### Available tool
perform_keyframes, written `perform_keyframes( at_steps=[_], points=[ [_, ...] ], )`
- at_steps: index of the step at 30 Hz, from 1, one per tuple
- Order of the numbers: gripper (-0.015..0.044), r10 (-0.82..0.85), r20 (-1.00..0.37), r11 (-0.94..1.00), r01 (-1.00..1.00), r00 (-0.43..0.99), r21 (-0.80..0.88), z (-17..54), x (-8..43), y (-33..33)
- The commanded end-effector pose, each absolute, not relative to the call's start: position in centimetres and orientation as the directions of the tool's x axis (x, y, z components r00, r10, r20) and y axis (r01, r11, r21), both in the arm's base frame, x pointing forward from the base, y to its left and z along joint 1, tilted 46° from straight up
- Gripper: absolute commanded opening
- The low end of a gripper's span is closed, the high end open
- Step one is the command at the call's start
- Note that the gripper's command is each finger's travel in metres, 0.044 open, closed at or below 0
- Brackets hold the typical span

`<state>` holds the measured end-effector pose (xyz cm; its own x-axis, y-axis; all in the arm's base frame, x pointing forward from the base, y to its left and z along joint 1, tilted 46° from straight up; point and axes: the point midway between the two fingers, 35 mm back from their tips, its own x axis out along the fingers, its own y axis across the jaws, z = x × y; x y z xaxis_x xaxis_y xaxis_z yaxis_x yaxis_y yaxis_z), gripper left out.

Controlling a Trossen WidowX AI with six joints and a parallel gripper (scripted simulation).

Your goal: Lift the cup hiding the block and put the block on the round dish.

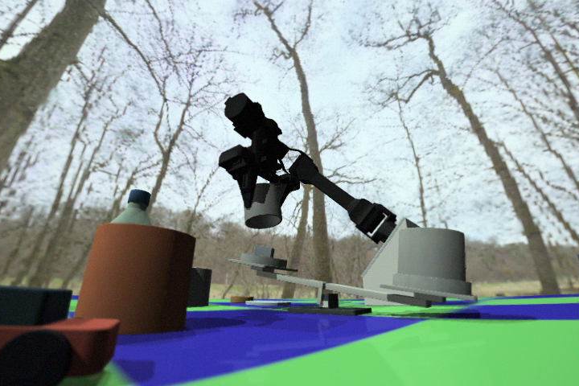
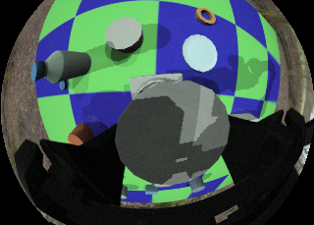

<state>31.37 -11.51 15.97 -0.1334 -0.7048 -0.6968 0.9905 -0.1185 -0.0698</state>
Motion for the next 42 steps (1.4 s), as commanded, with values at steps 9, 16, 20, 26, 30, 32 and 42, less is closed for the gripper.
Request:
perform_keyframes(
  at_steps=[9,16,20,26,30,32,42],
  points=[
    [0.0,-0.705,-0.697,-0.115,0.991,-0.13,-0.069,16.0,31.4,-11.5],
    [0.0,-0.705,-0.697,-0.115,0.991,-0.13,-0.069,16.0,31.4,-11.5],
    [0.0,-0.705,-0.697,-0.115,0.991,-0.13,-0.069,16.0,31.4,-11.5],
    [0.0,-0.705,-0.697,-0.115,0.991,-0.13,-0.069,16.0,31.4,-11.5],
    [0.0,-0.705,-0.697,-0.115,0.991,-0.13,-0.069,16.0,31.4,-11.5],
    [0.0,-0.705,-0.697,-0.115,0.991,-0.13,-0.069,16.0,31.4,-11.5],
    [0.0,-0.68,-0.72,-0.124,0.99,-0.138,-0.073,16.8,29.2,-14.0]
  ],
)
